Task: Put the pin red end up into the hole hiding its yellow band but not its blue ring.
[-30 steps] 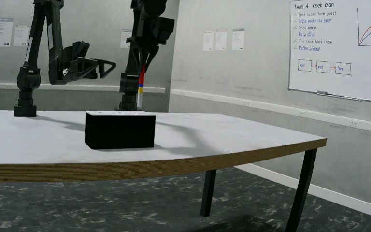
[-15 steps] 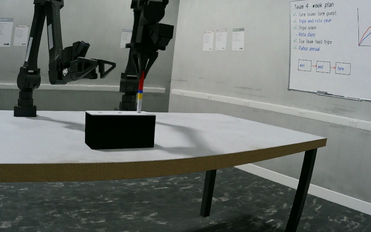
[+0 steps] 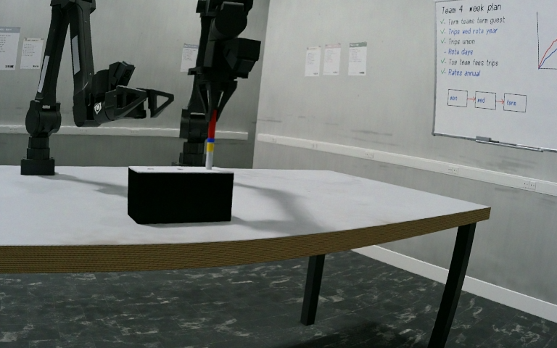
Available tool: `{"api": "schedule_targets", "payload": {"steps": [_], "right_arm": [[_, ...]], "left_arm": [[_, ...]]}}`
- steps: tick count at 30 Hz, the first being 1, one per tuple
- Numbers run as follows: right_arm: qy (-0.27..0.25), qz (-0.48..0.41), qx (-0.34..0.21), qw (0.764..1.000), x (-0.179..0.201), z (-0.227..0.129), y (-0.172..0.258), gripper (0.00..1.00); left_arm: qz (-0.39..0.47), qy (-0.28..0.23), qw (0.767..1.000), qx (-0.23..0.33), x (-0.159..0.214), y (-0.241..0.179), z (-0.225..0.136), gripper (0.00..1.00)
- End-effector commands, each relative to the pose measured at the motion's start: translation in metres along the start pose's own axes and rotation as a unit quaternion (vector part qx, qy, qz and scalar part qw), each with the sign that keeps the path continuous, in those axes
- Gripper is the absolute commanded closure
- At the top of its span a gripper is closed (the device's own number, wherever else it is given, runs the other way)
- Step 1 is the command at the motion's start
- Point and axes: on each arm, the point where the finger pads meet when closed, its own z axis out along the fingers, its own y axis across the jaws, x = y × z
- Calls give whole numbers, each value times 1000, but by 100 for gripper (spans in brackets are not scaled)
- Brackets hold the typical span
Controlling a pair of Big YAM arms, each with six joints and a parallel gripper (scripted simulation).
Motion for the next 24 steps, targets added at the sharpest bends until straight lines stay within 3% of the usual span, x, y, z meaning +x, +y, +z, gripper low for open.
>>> {"api": "schedule_targets", "payload": {"steps": [1, 5, 24], "right_arm": [[-12, -3, -7, 1000, -6, 15, 6, 0], [-12, -3, -7, 1000, -6, 15, 6, 0], [-12, -3, -7, 1000, -6, 15, 6, 0]], "left_arm": [[1, -19, 1000, 7, -11, -3, -24, 95], [-1, -3, 1000, 1, -7, -1, -2, 95], [-9, -4, 1000, 3, -6, 3, 20, 95]]}}
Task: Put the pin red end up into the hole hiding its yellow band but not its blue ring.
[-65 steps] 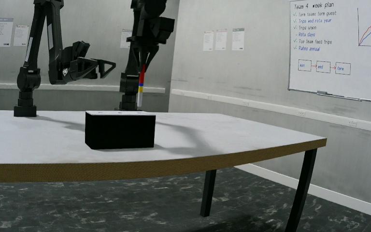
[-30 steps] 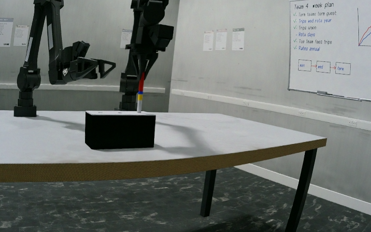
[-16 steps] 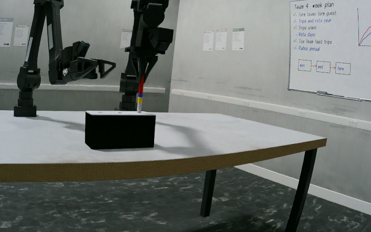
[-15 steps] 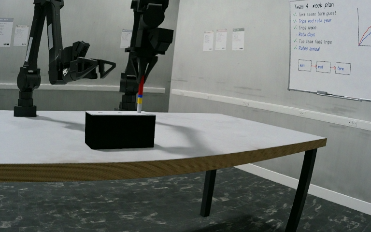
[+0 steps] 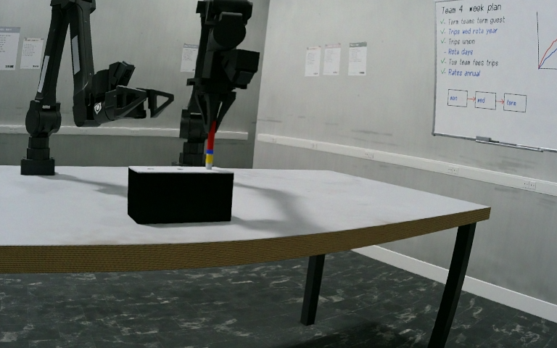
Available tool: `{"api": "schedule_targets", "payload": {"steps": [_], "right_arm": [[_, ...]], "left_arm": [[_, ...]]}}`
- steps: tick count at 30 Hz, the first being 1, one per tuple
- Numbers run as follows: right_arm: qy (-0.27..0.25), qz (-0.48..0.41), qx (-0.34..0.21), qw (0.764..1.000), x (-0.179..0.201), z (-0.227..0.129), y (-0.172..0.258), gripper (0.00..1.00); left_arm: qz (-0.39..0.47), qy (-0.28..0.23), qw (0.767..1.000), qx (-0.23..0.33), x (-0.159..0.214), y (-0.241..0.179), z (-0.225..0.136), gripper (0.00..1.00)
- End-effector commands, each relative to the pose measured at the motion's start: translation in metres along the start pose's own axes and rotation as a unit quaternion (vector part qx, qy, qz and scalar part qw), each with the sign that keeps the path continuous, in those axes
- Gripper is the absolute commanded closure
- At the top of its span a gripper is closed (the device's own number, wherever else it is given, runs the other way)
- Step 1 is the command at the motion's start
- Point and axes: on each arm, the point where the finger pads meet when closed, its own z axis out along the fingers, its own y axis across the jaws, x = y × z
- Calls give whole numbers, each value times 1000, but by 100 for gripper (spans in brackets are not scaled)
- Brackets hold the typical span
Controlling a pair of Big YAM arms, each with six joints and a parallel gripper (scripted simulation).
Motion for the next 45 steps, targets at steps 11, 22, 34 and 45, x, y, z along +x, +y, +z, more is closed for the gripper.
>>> {"api": "schedule_targets", "payload": {"steps": [11, 22, 34, 45], "right_arm": [[-12, -3, -7, 1000, -6, 15, 6, 0], [-12, -3, -7, 1000, -6, 15, 6, 0], [-12, -3, -7, 1000, -6, 15, 6, 0], [-12, -3, -7, 1000, -6, 15, 6, 0]], "left_arm": [[-10, -5, 1000, 4, -6, 4, 13, 95], [-12, -6, 1000, 4, -7, 5, 23, 95], [-12, 1, 1000, 2, -5, 6, 44, 95], [-7, 2, 1000, 0, -2, 6, 59, 95]]}}
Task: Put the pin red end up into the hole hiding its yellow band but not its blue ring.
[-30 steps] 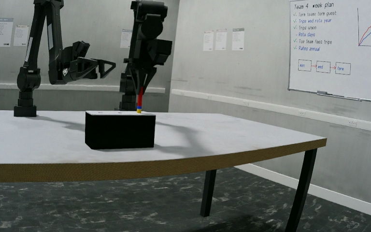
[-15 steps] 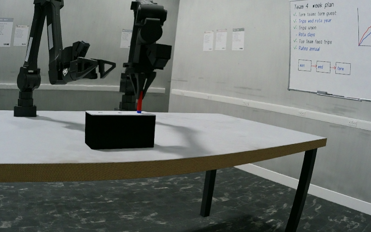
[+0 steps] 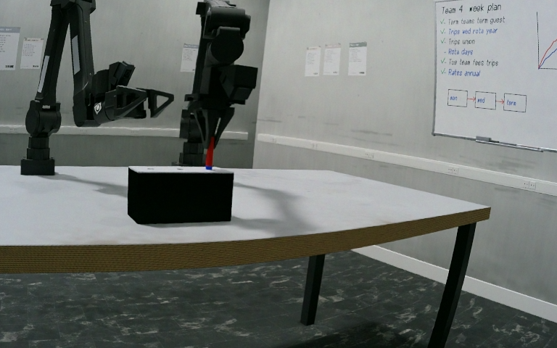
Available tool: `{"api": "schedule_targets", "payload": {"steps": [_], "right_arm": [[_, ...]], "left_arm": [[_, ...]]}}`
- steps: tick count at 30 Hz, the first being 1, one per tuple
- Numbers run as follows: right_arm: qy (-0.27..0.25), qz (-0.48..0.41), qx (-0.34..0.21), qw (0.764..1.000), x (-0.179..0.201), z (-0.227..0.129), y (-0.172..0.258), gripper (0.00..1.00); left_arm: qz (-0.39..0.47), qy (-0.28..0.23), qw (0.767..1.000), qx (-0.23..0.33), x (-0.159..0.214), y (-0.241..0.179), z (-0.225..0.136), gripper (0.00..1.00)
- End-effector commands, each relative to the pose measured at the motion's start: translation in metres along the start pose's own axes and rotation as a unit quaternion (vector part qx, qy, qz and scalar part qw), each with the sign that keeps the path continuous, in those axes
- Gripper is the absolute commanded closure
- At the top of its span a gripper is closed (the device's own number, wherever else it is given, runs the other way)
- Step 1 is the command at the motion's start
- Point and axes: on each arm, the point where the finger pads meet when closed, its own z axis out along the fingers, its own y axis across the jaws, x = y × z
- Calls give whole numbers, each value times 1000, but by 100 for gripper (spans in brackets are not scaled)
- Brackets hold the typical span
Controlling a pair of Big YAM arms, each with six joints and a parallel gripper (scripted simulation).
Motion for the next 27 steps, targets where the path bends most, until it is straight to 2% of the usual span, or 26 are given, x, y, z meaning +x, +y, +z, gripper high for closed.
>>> {"api": "schedule_targets", "payload": {"steps": [1, 10, 14, 20, 21, 22, 24, 25, 27], "right_arm": [[-12, -3, -7, 1000, -6, 15, 6, 0], [-12, -3, -7, 1000, -6, 15, 6, 0], [-12, -3, -7, 1000, -6, 15, 6, 0], [-12, -3, -7, 1000, -6, 15, 6, 0], [-12, -3, -7, 1000, -6, 15, 6, 0], [-12, -3, -7, 1000, -6, 15, 6, 0], [-12, -3, -7, 1000, -6, 15, 6, 0], [-12, -3, -7, 1000, -6, 15, 6, 0], [-12, -3, -7, 1000, -6, 15, 6, 0]], "left_arm": [[-7, 12, 1000, -4, 0, 7, 30, 95], [0, 12, 1000, -5, 1, 2, 36, 95], [3, -13, 1000, 4, -11, -7, -20, 95], [1, -13, 1000, 4, -12, -4, -20, 95], [1, -13, 1000, 4, -12, -4, -20, 83], [1, -13, 1000, 4, -12, -4, -20, 78], [1, -13, 1000, 4, -12, -4, -20, 78], [2, -17, 1000, 5, -13, -4, -24, 66], [0, -29, 1000, 10, -17, 1, -39, 65]]}}
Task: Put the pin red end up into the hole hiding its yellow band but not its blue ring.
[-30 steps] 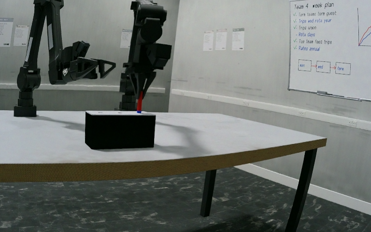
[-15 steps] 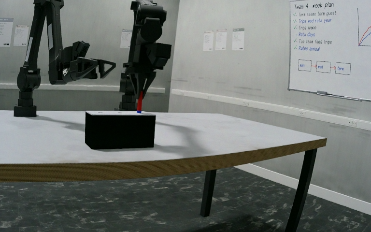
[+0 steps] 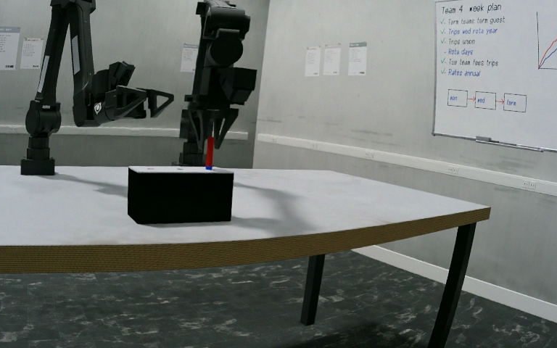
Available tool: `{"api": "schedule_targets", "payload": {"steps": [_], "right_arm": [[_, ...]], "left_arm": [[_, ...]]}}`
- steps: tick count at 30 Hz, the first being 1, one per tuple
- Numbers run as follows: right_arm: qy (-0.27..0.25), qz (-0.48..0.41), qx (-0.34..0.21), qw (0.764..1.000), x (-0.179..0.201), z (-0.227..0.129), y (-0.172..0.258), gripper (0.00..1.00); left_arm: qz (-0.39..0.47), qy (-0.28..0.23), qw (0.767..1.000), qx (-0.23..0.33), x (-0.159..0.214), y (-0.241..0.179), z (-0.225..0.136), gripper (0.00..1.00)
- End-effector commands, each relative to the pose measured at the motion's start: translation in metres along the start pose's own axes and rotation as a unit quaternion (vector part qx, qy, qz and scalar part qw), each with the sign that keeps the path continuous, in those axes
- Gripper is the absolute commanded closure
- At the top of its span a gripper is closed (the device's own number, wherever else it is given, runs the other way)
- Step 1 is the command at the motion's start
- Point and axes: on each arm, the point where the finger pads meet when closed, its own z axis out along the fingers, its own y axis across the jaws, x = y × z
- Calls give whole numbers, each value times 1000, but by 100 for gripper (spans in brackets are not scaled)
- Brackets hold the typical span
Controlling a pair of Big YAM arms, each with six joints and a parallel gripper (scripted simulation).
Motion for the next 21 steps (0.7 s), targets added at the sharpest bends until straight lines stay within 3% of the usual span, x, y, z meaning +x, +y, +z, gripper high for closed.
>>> {"api": "schedule_targets", "payload": {"steps": [1, 9, 12, 14, 17, 21], "right_arm": [[-12, -3, -7, 1000, -6, 15, 6, 0], [-12, -3, -7, 1000, -6, 15, 6, 0], [-12, -3, -7, 1000, -6, 15, 6, 0], [-12, -3, -7, 1000, -6, 15, 6, 0], [-11, 3, 0, 1000, -11, 13, -2, 0], [7, 4, -10, 1000, -19, 8, -21, 0]], "left_arm": [[-1, -48, 999, 16, -25, -1, -47, 65], [-3, -62, 998, 21, -25, 1, -77, 65], [-3, -60, 998, 21, -24, 1, -85, 31], [-3, -60, 998, 21, -24, 1, -85, 31], [3, -69, 997, 20, -20, -5, -91, 0], [10, -113, 993, 19, -15, -11, -76, 0]]}}
